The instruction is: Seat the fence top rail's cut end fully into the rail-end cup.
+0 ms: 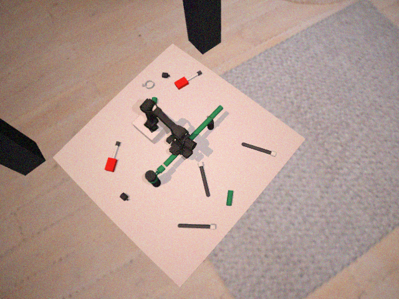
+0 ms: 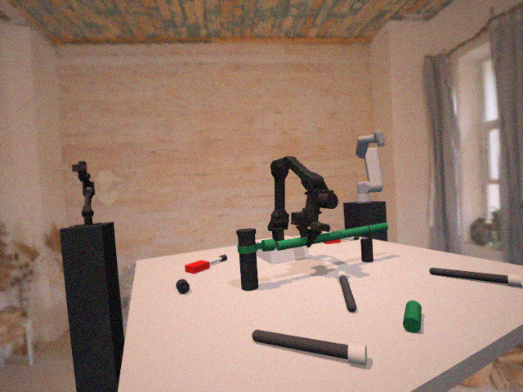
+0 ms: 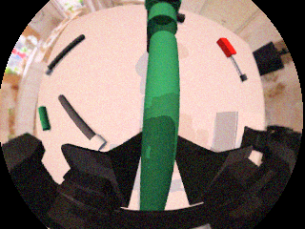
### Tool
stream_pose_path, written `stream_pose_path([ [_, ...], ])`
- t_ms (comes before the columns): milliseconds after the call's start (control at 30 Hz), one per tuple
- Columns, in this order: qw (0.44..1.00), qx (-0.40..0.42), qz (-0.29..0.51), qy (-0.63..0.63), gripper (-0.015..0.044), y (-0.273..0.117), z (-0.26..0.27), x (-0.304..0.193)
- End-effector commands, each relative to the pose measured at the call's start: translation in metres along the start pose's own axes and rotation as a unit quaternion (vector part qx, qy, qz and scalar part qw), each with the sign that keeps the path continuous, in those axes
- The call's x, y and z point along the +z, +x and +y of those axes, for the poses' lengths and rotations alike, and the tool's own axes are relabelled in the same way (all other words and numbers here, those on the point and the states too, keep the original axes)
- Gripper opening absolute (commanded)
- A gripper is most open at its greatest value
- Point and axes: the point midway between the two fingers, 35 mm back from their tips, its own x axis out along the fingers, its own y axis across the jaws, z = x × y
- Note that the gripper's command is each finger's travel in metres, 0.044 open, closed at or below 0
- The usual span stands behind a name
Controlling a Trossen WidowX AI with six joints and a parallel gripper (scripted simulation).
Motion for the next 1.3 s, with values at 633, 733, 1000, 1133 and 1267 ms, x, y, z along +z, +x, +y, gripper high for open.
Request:
stream_pose_path([
  [633,1.000,0.000,0.001,0.000,0.0000,-0.0032,0.0017,0.0019],
  [733,1.000,0.000,0.001,0.000,0.0000,-0.0041,0.0022,0.0025],
  [1000,1.000,0.000,0.001,0.000,0.0000,-0.0065,0.0039,0.0042],
  [1133,1.000,0.000,0.001,0.000,0.0000,-0.0075,0.0048,0.0051],
  [1267,1.000,0.000,0.001,0.000,0.0000,-0.0083,0.0056,0.0060],
])
